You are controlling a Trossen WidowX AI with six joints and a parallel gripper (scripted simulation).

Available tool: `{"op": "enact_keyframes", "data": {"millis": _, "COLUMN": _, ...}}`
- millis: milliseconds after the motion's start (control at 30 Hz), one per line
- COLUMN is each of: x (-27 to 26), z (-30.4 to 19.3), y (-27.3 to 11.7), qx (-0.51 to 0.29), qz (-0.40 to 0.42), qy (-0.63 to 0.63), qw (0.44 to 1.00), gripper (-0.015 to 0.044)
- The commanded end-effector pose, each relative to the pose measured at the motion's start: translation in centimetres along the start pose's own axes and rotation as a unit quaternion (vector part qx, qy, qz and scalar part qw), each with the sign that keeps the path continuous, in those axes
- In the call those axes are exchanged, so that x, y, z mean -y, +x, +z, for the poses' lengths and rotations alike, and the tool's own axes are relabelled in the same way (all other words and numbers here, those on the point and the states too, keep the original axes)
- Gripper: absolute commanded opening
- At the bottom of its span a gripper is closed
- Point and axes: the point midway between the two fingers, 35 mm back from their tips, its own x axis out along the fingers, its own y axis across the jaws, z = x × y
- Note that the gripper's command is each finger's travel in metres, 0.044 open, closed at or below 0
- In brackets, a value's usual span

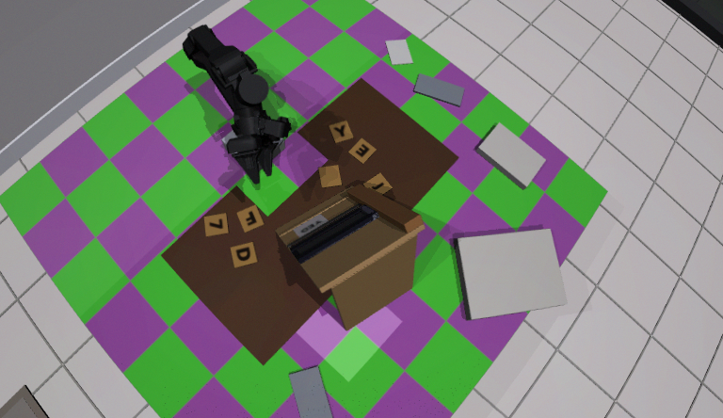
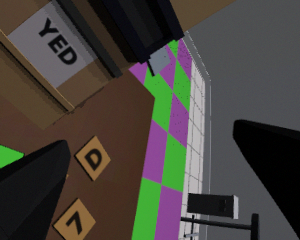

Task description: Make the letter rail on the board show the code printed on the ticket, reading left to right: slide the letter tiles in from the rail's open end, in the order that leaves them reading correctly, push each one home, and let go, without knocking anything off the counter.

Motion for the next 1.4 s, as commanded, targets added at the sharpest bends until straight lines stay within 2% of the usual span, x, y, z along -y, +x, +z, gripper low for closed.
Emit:
{"op": "enact_keyframes", "data": {"millis": 0, "x": -4.6, "z": 3.7, "y": 4.8, "qx": 0.103, "qz": 0.135, "qy": 0.46, "qw": 0.871, "gripper": 0.044}}
{"op": "enact_keyframes", "data": {"millis": 67, "x": -4.7, "z": 3.9, "y": 4.9, "qx": 0.105, "qz": 0.144, "qy": 0.488, "qw": 0.855, "gripper": 0.044}}
{"op": "enact_keyframes", "data": {"millis": 1167, "x": -4.2, "z": 3.8, "y": 5.5, "qx": 0.093, "qz": 0.142, "qy": 0.508, "qw": 0.845, "gripper": 0.044}}
{"op": "enact_keyframes", "data": {"millis": 1367, "x": -2.2, "z": 4.9, "y": 4.1, "qx": 0.094, "qz": 0.169, "qy": 0.403, "qw": 0.894, "gripper": 0.044}}
